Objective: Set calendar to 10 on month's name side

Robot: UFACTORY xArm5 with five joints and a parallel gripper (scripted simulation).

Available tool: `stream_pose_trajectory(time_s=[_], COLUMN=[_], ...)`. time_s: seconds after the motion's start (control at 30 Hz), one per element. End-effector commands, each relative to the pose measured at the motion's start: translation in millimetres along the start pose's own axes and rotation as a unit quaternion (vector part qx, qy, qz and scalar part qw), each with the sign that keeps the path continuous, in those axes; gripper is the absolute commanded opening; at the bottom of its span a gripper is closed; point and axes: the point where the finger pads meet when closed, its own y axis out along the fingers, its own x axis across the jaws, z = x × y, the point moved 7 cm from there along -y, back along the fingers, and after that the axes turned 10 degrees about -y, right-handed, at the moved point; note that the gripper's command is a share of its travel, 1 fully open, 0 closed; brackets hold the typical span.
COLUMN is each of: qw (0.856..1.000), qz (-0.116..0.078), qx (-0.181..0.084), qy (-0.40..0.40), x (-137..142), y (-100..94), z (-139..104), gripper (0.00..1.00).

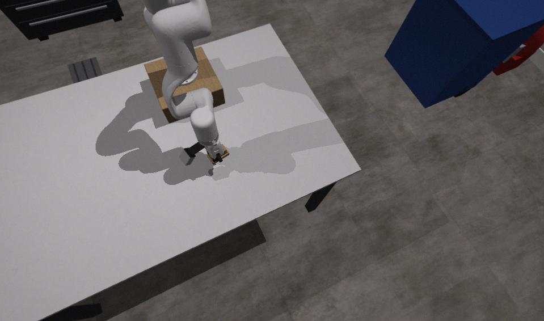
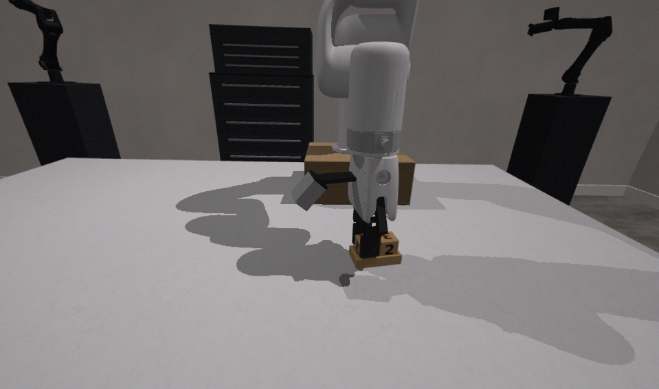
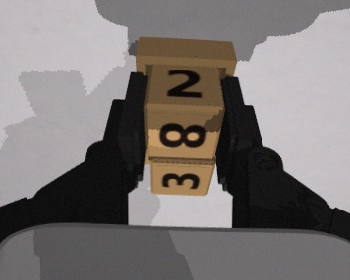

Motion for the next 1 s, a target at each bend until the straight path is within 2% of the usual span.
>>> stream_pose_trajectory(time_s=[0.0,0.7,0.73,0.87,0.9,0.97], qw=[1.000,1.000,1.000,1.000,1.000,1.000], qz=[0.001,0.001,0.001,0.001,0.001,0.001], qx=[0.001,0.001,0.001,0.001,0.001,0.001], qy=[0.000,0.000,0.000,0.000,0.000,0.000], x=[-0.9,-0.9,-0.9,-0.9,-0.9,-0.9], y=[-0.8,-0.8,-0.8,-0.8,-0.8,-0.8], z=[0.4,0.4,0.4,0.4,0.4,0.4], gripper=[0.29,0.29,0.33,0.33,0.37,0.37])
